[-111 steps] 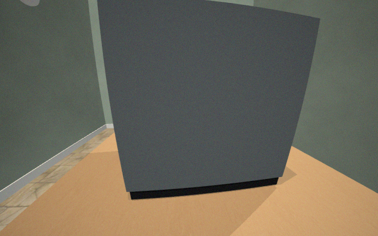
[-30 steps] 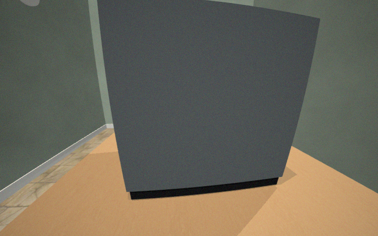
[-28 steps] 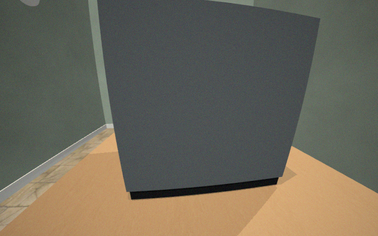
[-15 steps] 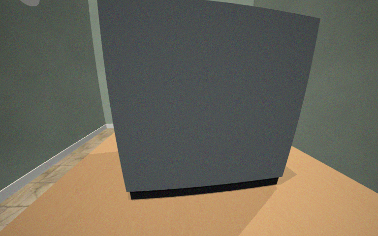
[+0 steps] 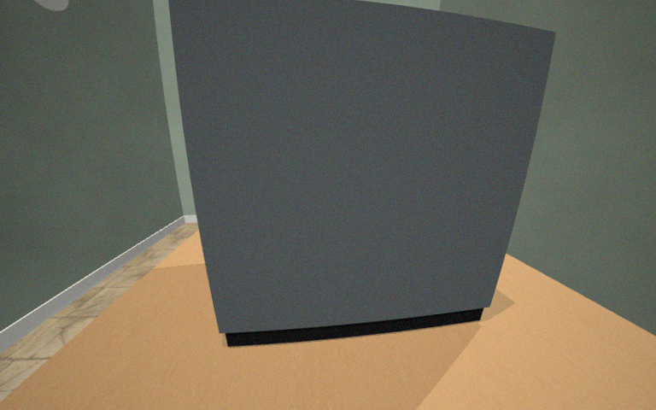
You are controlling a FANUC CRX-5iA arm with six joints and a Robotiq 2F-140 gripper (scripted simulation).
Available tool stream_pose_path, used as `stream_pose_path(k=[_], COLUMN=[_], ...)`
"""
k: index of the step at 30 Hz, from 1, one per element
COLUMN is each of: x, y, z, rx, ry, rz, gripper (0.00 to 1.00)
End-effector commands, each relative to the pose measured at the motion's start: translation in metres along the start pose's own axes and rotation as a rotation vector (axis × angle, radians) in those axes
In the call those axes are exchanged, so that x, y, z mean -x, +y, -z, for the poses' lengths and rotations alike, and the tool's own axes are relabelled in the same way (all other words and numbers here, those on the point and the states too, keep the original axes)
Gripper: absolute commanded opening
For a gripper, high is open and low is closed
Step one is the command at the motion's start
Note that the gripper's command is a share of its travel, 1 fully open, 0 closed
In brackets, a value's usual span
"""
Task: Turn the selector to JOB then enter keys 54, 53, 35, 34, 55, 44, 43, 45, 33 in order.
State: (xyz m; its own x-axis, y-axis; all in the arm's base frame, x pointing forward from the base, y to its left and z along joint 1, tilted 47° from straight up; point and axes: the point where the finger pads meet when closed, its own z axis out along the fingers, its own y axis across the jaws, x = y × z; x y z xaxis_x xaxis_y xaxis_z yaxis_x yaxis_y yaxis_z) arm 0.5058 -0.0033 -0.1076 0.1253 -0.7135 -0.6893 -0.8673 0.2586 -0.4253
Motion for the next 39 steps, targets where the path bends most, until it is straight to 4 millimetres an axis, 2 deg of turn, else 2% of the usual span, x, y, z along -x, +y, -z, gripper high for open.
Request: stream_pose_path(k=[1, 14, 39], x=[-0.0002, -0.0002, -0.0002], y=[0.0000, 0.0000, 0.0000], z=[0.0001, 0.0001, 0.0001], rx=[0.000, 0.000, 0.000], ry=[0.000, 0.000, 0.000], rz=[-0.065, -0.153, -0.160], gripper=[0.00, 0.00, 0.00])
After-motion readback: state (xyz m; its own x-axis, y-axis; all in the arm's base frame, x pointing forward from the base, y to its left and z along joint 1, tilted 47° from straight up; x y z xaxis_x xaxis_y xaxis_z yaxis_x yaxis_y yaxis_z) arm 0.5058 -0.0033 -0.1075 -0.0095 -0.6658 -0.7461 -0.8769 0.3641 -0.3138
